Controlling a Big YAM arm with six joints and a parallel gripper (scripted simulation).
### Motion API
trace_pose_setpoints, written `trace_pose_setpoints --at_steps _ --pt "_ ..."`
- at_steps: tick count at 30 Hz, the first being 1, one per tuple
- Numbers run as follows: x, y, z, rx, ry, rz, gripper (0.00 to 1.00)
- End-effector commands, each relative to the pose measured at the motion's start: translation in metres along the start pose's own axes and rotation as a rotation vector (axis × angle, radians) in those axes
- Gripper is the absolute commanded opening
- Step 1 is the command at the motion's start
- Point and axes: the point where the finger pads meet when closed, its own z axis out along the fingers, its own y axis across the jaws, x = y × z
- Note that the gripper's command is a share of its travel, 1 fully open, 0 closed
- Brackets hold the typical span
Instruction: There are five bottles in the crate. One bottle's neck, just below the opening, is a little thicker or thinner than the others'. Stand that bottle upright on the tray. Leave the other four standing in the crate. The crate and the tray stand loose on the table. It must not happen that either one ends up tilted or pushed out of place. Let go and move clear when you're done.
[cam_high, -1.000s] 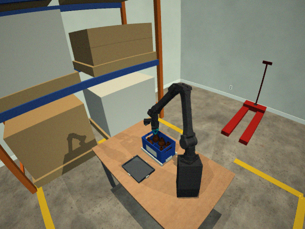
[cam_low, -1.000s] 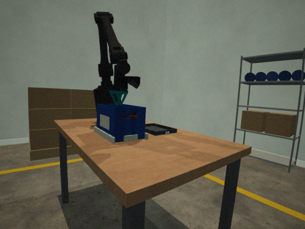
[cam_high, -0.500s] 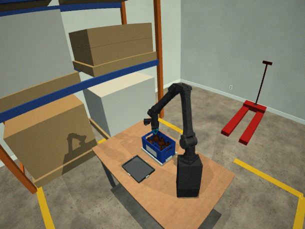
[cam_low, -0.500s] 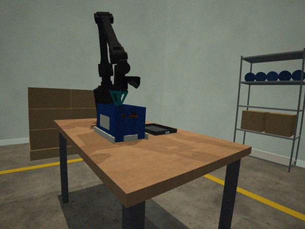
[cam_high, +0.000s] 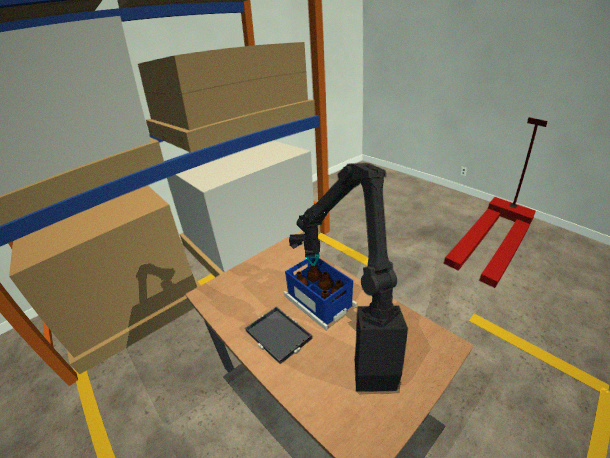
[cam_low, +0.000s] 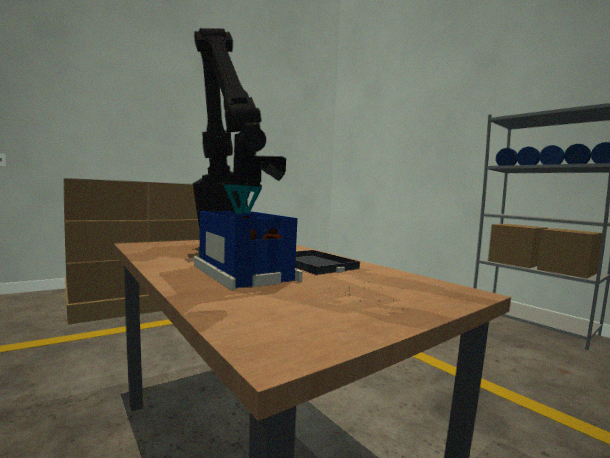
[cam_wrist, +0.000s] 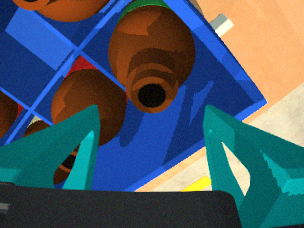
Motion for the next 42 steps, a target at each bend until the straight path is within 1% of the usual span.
trace_pose_setpoints --at_steps 1,9,12,23,34,42 --pt "0.002 -0.009 0.000 0.015 -0.010 0.004 0.61" --pt "0.002 -0.008 0.002 0.012 -0.009 0.003 0.61" --pt "0.003 -0.006 0.006 0.004 -0.004 0.001 0.61" --pt "0.005 -0.002 0.014 -0.003 0.001 -0.001 0.61" --pt "0.003 -0.004 0.023 0.001 -0.002 -0.001 0.61" --pt "0.004 -0.003 0.033 -0.001 0.000 -0.001 0.61"
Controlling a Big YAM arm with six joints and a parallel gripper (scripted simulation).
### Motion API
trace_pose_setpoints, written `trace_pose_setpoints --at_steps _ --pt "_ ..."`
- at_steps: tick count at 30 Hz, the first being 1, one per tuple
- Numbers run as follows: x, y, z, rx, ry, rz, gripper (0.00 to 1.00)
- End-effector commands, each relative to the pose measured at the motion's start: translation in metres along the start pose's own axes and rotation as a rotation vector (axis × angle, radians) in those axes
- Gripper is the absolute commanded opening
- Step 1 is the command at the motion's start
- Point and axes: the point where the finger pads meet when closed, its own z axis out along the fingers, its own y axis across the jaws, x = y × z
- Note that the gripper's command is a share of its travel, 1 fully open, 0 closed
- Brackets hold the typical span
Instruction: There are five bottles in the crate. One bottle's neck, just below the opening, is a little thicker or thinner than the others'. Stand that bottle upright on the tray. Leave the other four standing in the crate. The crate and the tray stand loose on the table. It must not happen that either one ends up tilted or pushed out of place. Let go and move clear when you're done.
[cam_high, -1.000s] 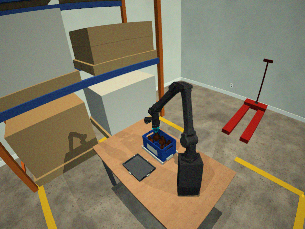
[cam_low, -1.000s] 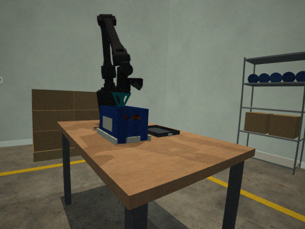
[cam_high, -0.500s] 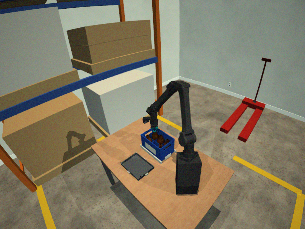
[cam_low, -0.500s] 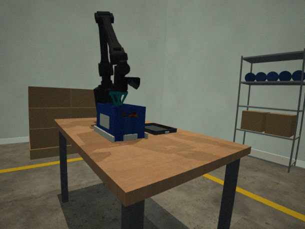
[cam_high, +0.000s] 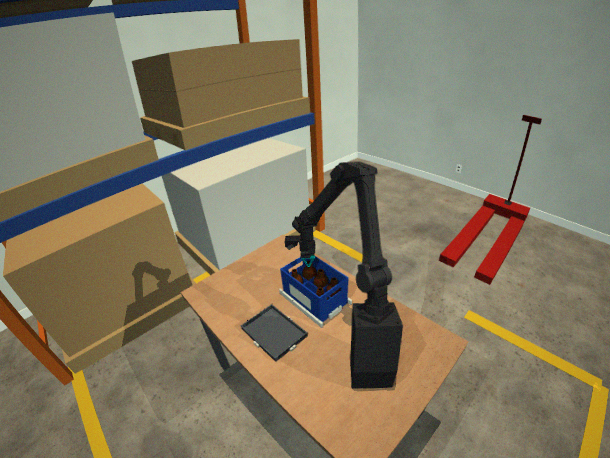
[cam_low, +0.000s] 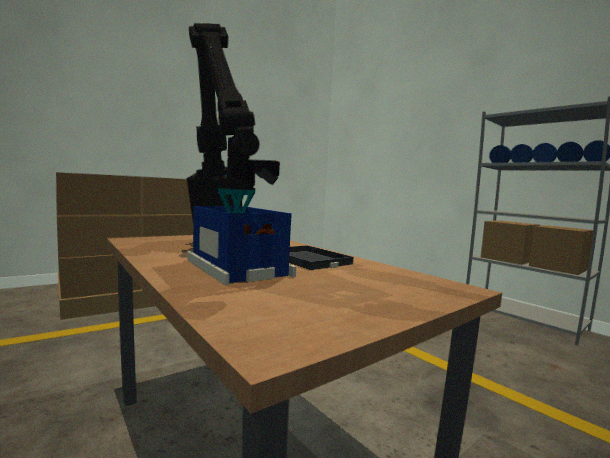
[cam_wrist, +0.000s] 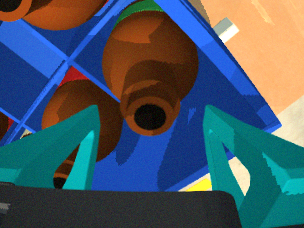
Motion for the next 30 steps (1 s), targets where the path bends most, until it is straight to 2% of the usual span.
trace_pose_setpoints --at_steps 1,15,30 --pt "0.003 -0.001 0.012 -0.003 0.000 -0.004 0.61" --pt "0.003 -0.002 0.023 -0.002 0.000 -0.003 0.61" --pt "0.004 -0.003 0.025 0.000 0.001 0.000 0.61"
